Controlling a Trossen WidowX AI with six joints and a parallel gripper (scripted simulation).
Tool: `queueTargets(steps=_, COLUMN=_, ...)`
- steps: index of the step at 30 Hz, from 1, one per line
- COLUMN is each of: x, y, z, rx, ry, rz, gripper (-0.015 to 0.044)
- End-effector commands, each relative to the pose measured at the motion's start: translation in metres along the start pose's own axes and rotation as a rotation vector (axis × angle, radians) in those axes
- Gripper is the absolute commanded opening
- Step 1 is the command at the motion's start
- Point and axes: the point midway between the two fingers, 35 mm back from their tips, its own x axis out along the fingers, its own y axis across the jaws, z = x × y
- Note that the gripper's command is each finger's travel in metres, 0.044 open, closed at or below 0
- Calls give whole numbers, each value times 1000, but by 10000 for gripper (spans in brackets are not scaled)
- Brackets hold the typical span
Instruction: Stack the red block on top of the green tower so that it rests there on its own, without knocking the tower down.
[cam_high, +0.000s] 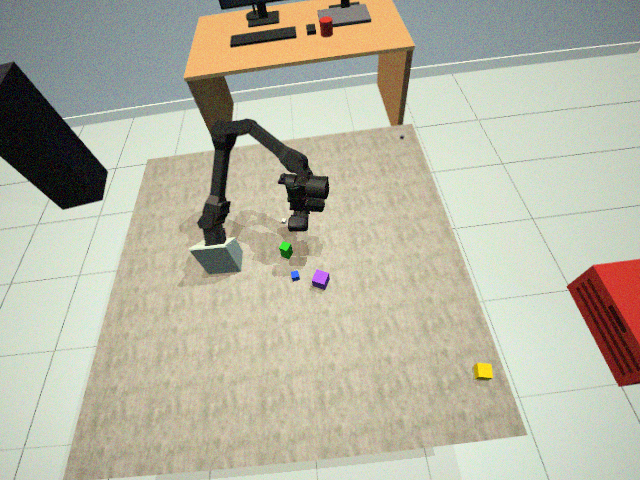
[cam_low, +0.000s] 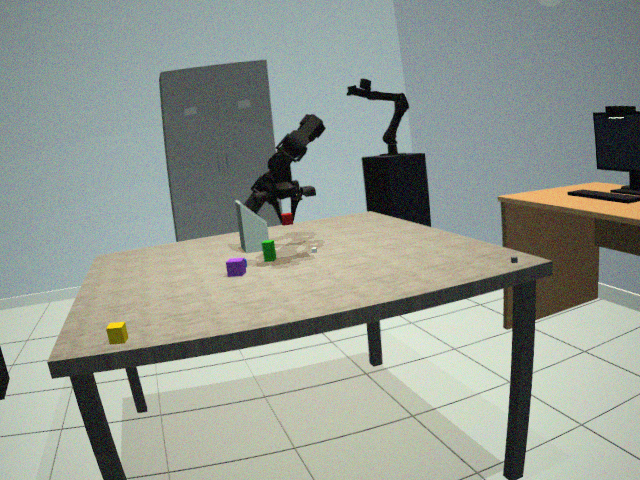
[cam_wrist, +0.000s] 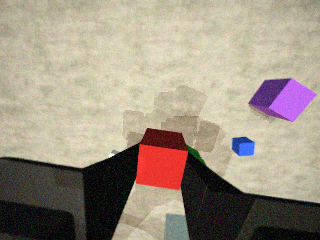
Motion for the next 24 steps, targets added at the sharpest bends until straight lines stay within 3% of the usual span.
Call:
queueTargets(steps=1, x=-1, y=-17, z=-15, rx=-4, ry=-2, rz=-7, gripper=0)
queueTargets(steps=13, x=1, y=-58, z=-67, rx=-4, ry=2, rz=-1, gripper=0)
queueTargets(steps=24, x=28, y=-60, z=-71, rx=-4, ry=2, rz=1, gripper=0)
